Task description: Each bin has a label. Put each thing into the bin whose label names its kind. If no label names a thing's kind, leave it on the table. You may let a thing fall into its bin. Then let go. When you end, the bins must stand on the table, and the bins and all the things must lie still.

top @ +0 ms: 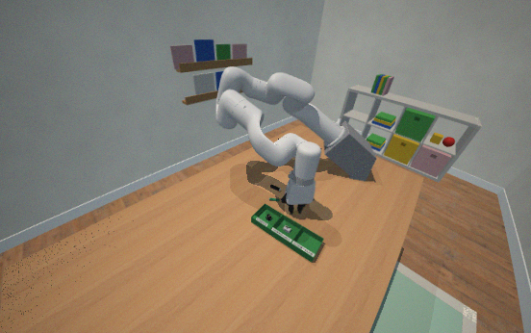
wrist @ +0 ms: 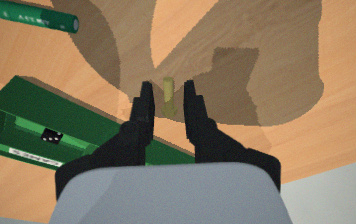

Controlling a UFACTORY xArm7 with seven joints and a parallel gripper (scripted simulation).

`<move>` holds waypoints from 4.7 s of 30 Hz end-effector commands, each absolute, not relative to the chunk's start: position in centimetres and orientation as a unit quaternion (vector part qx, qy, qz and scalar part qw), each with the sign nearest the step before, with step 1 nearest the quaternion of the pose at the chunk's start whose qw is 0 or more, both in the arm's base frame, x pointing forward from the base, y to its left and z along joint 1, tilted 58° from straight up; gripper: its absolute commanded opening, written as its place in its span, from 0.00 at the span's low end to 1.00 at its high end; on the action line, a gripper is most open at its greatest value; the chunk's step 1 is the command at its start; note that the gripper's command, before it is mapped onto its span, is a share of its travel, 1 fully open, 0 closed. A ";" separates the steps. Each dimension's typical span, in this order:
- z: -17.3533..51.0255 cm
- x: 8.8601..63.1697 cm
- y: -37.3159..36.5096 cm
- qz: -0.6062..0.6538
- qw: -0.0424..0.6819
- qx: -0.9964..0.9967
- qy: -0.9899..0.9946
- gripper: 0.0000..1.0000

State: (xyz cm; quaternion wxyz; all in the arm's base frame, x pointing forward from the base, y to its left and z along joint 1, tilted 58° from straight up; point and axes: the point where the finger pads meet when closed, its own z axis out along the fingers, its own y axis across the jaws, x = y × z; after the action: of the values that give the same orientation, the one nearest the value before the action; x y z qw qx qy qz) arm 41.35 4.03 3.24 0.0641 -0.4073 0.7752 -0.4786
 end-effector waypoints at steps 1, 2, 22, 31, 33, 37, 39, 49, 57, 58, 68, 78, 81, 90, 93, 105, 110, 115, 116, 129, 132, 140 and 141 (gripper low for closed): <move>3.3 41.4 4.2 -0.478 0.066 -0.408 0.775 0.29; 3.3 41.4 4.2 -0.478 0.066 -0.408 0.775 0.29; 3.3 41.4 4.2 -0.478 0.066 -0.408 0.775 0.00; 3.3 41.4 4.2 -0.478 0.066 -0.408 0.775 0.00; 3.3 41.4 4.2 -0.478 0.066 -0.408 0.775 0.00; 3.5 41.2 4.4 -0.478 0.066 -0.408 0.775 0.00; 3.8 40.9 4.9 -0.478 0.066 -0.408 0.775 0.00; 5.4 39.4 7.0 -0.478 0.066 -0.408 0.775 0.00; 6.5 38.4 8.3 -0.478 0.066 -0.408 0.775 0.00; 6.5 38.4 8.3 -0.478 0.066 -0.408 0.775 0.00; 6.5 38.4 8.3 -0.478 0.066 -0.408 0.775 0.00; 5.5 40.1 9.7 -0.478 0.066 -0.408 0.775 0.00; 4.9 41.3 11.0 -0.478 0.066 -0.408 0.775 0.00; 3.5 43.8 13.9 -0.481 0.030 -0.465 0.742 0.00; 2.9 44.9 15.2 -0.482 0.008 -0.500 0.719 0.00; 1.5 47.7 18.3 -0.474 -0.076 -0.627 0.613 0.00; 1.4 47.8 18.4 -0.466 -0.122 -0.676 0.558 0.00; 1.4 47.7 18.3 -0.465 -0.128 -0.682 0.551 0.00; 1.4 47.7 18.3 -0.465 -0.128 -0.682 0.551 0.00; 1.2 47.9 18.0 -0.465 -0.128 -0.682 0.551 0.00; 0.9 48.2 17.6 -0.465 -0.128 -0.682 0.551 0.00; 0.3 48.8 16.8 -0.465 -0.128 -0.682 0.551 0.00; 0.2 48.9 16.6 -0.465 -0.128 -0.682 0.551 0.00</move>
State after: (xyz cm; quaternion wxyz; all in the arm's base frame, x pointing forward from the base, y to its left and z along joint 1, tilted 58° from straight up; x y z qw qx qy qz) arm 48.67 16.74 0.36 -0.1301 -0.6807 0.5511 -0.4649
